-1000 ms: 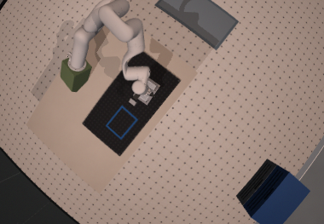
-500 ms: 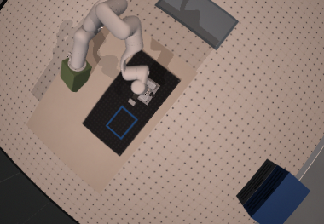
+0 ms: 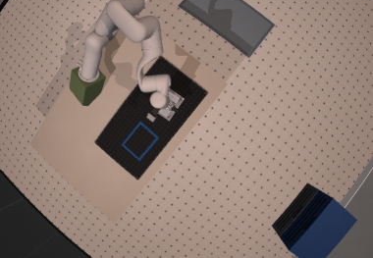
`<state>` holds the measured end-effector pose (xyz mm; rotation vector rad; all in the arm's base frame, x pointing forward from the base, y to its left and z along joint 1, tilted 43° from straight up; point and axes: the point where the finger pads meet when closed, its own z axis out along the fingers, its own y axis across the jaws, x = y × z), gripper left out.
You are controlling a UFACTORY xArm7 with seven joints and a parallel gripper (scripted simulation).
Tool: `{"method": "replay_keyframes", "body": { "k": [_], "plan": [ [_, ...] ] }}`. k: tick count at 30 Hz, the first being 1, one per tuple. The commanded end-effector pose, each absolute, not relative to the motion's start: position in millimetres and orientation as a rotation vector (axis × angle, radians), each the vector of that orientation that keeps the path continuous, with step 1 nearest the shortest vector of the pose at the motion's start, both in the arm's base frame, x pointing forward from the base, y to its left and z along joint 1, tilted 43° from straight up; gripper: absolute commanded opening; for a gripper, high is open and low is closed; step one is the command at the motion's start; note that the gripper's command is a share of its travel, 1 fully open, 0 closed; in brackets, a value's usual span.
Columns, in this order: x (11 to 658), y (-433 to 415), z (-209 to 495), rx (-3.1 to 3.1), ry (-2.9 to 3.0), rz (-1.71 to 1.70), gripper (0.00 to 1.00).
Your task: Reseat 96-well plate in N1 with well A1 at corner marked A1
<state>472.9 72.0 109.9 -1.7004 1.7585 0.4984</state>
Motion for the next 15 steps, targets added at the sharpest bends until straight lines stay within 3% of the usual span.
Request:
{"method": "replay_keyframes", "body": {
  "k": [1, 15],
  "plan": [
    [473.0, 66.7, 115.0, -1.698, 1.759, 0.493, 0.00],
    [472.9, 64.3, 112.7, -1.671, 1.790, 0.508, 0.00]
  ]
}}
